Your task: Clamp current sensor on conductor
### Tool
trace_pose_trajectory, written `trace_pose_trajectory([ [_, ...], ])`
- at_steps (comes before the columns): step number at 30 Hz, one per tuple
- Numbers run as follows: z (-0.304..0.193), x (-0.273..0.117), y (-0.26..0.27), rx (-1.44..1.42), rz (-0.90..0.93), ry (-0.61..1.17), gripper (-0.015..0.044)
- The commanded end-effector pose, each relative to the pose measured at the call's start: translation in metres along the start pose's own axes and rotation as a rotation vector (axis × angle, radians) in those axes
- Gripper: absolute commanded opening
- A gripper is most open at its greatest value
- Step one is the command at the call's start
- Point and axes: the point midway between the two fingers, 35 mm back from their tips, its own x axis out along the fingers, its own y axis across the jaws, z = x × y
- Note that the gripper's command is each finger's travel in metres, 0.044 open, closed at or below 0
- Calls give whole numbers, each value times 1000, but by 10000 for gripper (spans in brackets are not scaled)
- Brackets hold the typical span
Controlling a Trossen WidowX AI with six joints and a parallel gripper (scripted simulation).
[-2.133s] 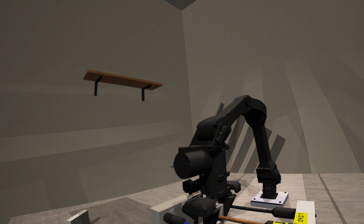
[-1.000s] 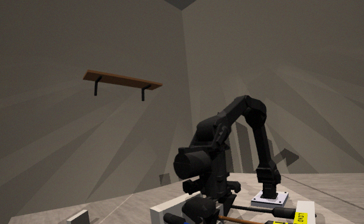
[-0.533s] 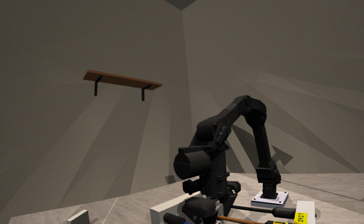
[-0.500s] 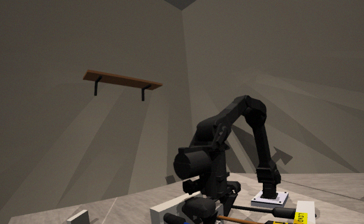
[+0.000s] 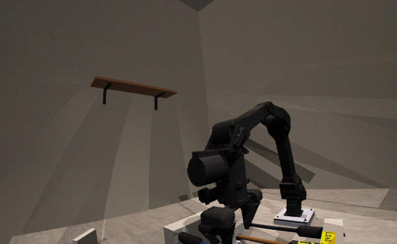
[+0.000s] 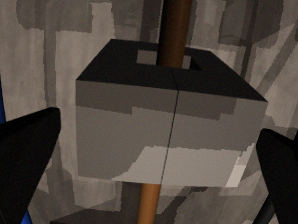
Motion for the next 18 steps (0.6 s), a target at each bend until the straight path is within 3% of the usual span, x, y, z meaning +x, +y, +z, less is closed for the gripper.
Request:
trace_pose_trajectory([
  [1,0,-51,3,2,33,-8,440],
  [5,-2,-85,-3,3,36,-10,440],
  [18,-2,-85,-3,3,36,-10,440],
])
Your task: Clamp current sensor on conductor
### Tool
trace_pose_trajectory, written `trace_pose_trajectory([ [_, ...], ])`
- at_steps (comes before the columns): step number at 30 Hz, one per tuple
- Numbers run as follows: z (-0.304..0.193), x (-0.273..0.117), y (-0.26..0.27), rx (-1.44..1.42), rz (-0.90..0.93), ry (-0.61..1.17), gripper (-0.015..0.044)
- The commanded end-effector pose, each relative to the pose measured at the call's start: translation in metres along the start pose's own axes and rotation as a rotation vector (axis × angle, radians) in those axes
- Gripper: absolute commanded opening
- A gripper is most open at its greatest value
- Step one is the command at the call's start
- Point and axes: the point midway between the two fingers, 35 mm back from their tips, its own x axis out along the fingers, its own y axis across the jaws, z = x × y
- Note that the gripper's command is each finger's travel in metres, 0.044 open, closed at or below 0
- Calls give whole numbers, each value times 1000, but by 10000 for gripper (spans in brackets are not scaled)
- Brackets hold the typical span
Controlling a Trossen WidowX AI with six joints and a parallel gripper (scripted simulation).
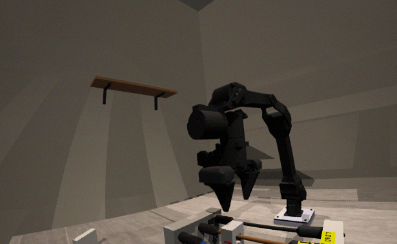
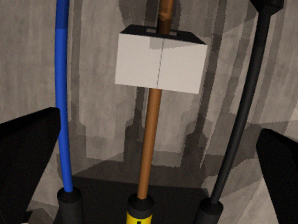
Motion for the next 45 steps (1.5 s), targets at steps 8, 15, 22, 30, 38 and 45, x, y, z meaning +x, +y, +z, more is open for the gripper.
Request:
trace_pose_trajectory([
  [8,1,-2,1,3,3,-4,440],
  [15,1,-2,1,3,3,-4,440],
  [22,1,-2,1,3,3,-4,440],
  [30,1,-2,1,3,3,-4,440],
  [38,-44,9,-25,-169,-10,-308,440],
  [45,-84,10,-58,-379,141,-689,440],
])
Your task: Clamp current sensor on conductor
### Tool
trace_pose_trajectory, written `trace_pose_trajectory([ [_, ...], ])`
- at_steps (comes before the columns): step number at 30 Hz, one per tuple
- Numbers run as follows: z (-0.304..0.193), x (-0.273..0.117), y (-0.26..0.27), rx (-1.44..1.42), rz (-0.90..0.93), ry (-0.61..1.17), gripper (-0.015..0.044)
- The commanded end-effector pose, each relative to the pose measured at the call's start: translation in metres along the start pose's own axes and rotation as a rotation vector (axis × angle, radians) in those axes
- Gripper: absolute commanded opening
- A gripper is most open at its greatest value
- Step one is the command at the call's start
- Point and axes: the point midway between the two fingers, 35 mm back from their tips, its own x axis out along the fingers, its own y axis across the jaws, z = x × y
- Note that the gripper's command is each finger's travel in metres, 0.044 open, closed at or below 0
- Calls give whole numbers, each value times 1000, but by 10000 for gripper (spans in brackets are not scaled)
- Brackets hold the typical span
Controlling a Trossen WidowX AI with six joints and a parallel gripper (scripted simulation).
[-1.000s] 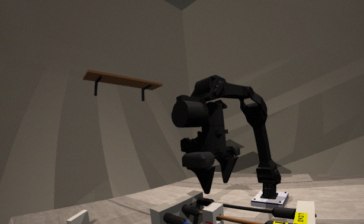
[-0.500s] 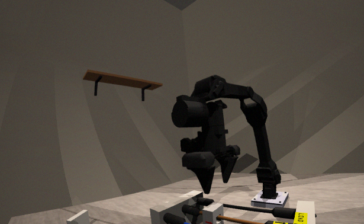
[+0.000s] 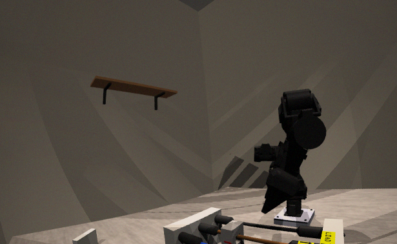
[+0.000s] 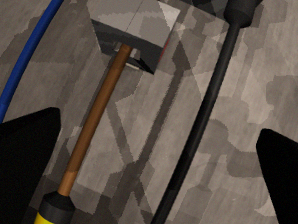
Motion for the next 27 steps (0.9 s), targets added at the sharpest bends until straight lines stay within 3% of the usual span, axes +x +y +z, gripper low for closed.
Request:
trace_pose_trajectory([
  [1,-18,-16,-14,-74,121,-225,440],
  [7,-38,-35,-28,-149,315,-459,440],
  [27,-38,-31,-25,-158,276,-421,440],
])
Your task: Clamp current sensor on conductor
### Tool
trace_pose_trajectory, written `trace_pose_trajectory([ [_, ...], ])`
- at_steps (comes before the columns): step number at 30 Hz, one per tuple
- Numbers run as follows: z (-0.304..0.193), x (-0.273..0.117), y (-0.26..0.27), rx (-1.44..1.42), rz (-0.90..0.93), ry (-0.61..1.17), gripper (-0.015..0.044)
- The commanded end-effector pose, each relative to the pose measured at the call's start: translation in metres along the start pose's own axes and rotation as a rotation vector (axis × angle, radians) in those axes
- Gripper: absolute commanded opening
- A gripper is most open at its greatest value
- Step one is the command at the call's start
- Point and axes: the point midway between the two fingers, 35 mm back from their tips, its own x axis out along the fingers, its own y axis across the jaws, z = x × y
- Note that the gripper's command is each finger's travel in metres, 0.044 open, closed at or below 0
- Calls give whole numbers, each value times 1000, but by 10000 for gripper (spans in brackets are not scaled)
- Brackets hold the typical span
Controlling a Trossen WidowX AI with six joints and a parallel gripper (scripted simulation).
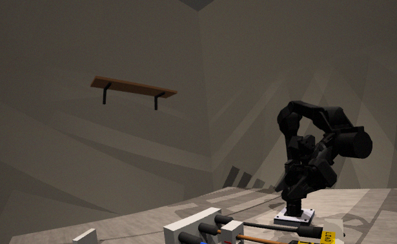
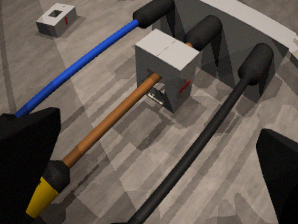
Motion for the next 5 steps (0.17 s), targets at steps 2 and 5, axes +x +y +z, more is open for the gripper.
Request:
trace_pose_trajectory([
  [2,3,9,2,17,-64,77,440],
  [5,1,8,0,13,-61,81,440],
])
